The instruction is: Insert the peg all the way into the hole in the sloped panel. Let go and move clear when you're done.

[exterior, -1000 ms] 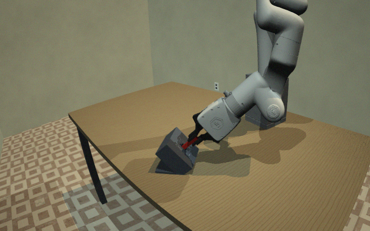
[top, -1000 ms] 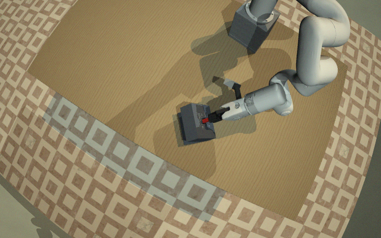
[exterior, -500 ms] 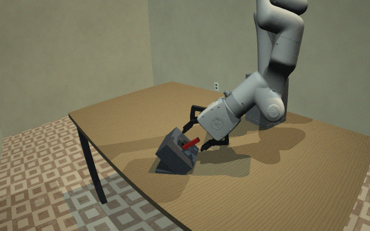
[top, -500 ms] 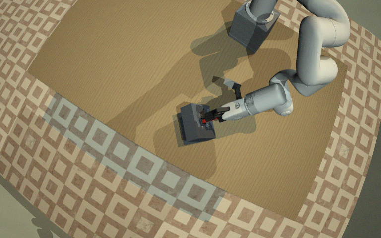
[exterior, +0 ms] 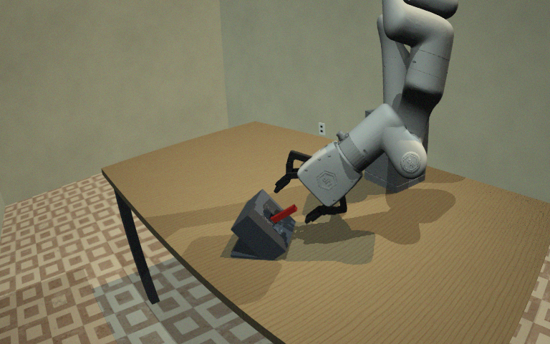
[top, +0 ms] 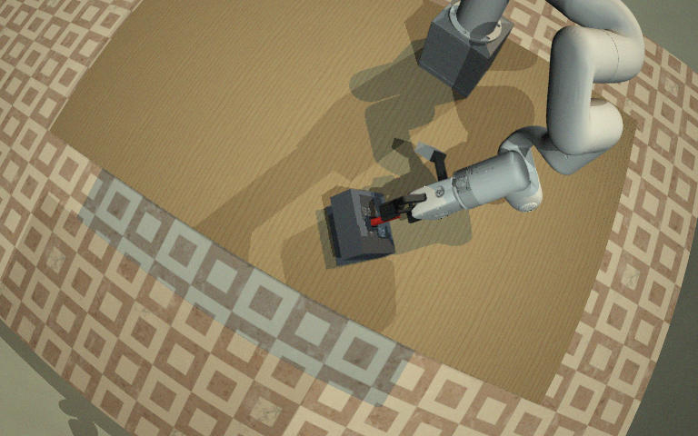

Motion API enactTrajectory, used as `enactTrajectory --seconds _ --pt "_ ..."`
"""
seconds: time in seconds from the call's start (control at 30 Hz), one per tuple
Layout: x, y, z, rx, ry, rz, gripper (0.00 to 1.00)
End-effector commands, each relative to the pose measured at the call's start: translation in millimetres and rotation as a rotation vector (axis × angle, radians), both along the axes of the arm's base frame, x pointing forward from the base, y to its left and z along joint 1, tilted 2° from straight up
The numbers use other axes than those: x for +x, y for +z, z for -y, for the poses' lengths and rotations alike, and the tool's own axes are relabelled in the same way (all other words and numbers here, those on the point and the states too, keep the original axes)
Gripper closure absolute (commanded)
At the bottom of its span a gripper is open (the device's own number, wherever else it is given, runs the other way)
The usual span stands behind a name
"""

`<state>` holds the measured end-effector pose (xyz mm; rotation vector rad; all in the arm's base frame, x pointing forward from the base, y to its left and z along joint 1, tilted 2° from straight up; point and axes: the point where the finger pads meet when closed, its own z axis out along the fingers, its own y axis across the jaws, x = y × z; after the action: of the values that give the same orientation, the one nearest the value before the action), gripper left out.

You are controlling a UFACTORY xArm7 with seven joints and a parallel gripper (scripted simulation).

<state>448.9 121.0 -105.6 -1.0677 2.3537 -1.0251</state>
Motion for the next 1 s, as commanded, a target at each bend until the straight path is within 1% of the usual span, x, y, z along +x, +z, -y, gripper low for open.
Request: enactTrajectory --seconds 0.0,0.13,0.2,0.67,0.8,0.97 --pt "-8 12 -9 0.002 -0.002 0.003 0.00" --pt "-16 21 -15 0.003 -0.003 0.003 0.00" --pt "-16 21 -15 0.003 -0.003 0.003 0.00" --pt "-43 52 -35 0.000 0.000 0.002 0.00" --pt "-45 54 -37 0.000 0.001 0.002 0.00" --pt "-51 62 -43 0.000 0.001 0.002 0.00"
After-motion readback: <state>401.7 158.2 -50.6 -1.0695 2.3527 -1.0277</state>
